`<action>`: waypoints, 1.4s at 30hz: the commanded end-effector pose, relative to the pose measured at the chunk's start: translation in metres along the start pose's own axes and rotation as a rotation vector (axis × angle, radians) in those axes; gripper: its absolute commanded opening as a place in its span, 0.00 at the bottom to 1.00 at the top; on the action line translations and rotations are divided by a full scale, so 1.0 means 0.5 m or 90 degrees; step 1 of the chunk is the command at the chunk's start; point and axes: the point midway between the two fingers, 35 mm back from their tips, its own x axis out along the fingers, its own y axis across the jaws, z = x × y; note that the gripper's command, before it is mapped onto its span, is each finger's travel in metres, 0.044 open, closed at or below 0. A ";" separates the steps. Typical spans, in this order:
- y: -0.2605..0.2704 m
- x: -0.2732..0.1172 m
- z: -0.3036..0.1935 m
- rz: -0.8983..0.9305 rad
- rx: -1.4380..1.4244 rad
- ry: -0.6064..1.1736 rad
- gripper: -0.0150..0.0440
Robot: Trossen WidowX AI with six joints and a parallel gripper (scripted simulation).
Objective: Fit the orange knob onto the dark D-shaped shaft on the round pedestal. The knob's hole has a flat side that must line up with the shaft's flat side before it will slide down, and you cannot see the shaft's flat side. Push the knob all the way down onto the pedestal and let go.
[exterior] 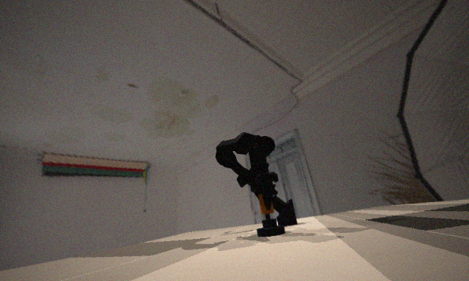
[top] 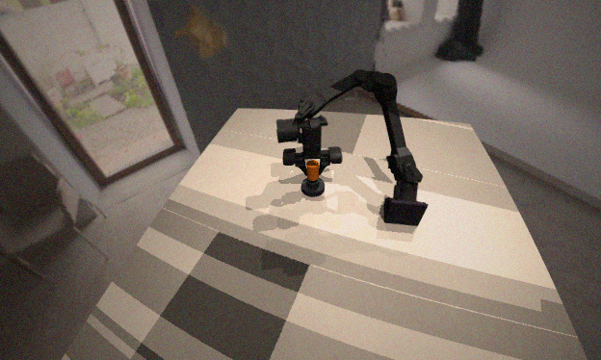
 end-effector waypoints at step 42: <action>0.008 -0.006 0.001 -0.001 0.058 -0.001 0.25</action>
